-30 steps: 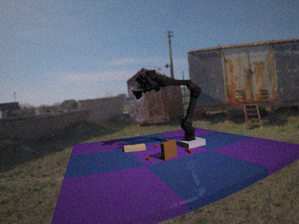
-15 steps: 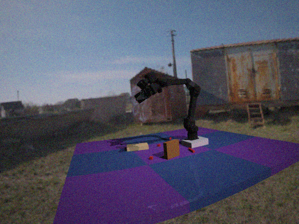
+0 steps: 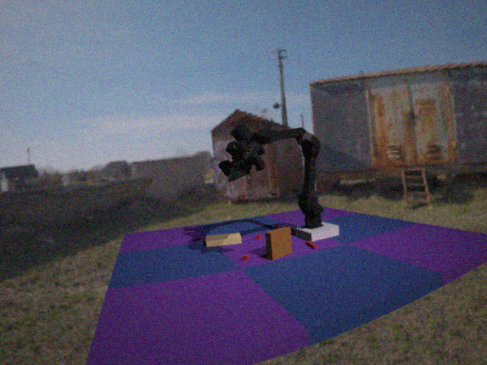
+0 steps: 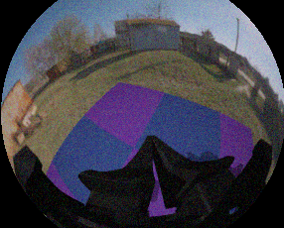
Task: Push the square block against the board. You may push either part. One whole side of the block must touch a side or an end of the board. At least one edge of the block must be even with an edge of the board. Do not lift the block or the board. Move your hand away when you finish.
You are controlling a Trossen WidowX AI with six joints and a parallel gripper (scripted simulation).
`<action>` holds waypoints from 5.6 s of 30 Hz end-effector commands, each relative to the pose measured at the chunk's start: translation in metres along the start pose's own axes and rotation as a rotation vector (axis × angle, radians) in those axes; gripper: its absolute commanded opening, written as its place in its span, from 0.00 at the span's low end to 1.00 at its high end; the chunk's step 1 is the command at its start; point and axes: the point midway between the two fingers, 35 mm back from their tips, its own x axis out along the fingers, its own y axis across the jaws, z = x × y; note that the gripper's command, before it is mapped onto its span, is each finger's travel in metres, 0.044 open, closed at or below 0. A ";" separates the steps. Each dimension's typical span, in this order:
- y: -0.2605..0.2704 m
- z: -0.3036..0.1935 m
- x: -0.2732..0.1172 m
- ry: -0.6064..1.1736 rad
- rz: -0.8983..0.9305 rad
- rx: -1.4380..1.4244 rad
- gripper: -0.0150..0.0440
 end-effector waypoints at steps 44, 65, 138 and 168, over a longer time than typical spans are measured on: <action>0.130 -0.150 0.043 0.742 0.482 -1.134 0.25; 0.138 -0.209 0.066 0.828 0.585 -1.311 0.25; 0.085 -0.210 0.057 0.832 0.582 -1.313 0.25; 0.129 -0.208 0.066 0.829 0.585 -1.311 0.25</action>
